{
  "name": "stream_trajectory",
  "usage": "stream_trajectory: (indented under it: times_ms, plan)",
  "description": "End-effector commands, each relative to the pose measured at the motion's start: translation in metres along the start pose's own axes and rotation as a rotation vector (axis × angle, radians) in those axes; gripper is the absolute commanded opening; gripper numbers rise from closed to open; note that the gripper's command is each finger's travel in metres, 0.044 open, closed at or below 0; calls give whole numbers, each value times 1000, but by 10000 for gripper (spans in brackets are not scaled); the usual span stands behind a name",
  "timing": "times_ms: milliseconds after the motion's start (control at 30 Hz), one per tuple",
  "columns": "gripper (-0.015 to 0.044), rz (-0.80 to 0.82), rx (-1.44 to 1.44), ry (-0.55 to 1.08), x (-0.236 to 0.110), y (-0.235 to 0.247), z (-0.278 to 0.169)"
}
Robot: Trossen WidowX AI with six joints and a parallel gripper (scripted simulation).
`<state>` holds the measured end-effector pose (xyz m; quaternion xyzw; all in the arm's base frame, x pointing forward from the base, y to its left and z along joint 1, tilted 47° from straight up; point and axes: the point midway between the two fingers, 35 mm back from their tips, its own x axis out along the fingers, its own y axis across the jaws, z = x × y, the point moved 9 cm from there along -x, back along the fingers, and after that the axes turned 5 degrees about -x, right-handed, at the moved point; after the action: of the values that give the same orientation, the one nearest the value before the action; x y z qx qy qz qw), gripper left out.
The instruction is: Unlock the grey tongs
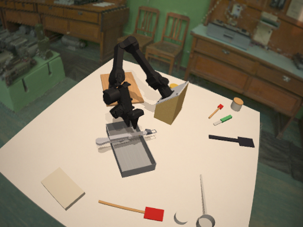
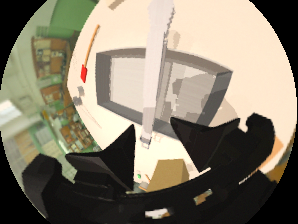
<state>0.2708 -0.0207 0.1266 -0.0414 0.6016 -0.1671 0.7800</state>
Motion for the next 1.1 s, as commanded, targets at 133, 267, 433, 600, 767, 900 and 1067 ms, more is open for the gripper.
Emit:
stream_trajectory:
  times_ms: [133,267,433,600,767,900,1067]
  plan:
    - [260,3,-2,5,8,1,-1]
    - [260,3,-2,5,14,1,-1]
    - [260,2,-2,5,23,1,0]
    - [260,2,-2,5,31,1,0]
    - [260,2,-2,5,39,1,0]
    - [260,2,-2,5,46,1,0]
    - [260,2,-2,5,54,1,0]
